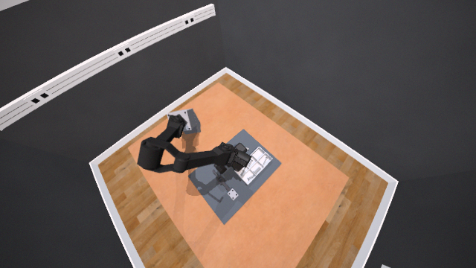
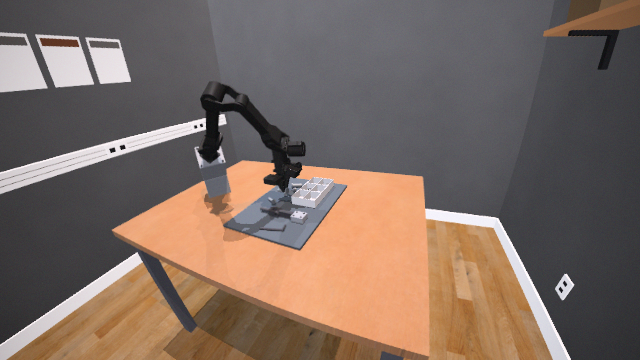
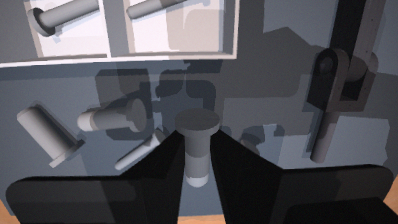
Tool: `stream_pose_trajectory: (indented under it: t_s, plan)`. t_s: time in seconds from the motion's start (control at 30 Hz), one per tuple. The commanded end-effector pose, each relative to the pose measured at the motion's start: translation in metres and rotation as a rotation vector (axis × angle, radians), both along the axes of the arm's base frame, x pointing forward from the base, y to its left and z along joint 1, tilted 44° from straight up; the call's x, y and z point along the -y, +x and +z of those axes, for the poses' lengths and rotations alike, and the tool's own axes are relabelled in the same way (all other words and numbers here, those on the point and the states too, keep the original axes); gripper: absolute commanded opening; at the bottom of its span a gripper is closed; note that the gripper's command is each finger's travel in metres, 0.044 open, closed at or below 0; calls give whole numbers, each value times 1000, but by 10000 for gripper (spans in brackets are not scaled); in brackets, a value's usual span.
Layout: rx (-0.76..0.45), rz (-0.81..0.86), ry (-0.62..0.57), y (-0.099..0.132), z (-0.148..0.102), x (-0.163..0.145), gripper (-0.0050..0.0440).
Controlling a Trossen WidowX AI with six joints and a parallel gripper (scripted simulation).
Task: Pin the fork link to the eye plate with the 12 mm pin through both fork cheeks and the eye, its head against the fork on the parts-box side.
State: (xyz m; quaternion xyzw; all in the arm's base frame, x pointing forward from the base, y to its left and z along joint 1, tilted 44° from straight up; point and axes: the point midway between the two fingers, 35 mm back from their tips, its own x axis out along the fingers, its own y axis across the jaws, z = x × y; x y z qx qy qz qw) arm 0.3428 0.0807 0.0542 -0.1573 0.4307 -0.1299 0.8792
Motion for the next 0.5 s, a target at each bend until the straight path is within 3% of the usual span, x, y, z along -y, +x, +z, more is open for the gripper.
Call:
stream_pose_trajectory:
  t_s: [0.0, 0.47]
  plan:
    - [5, 4, 4, 3, 1, 0, -50]
    - [-2, 3, 0, 8, -9, 5, -50]
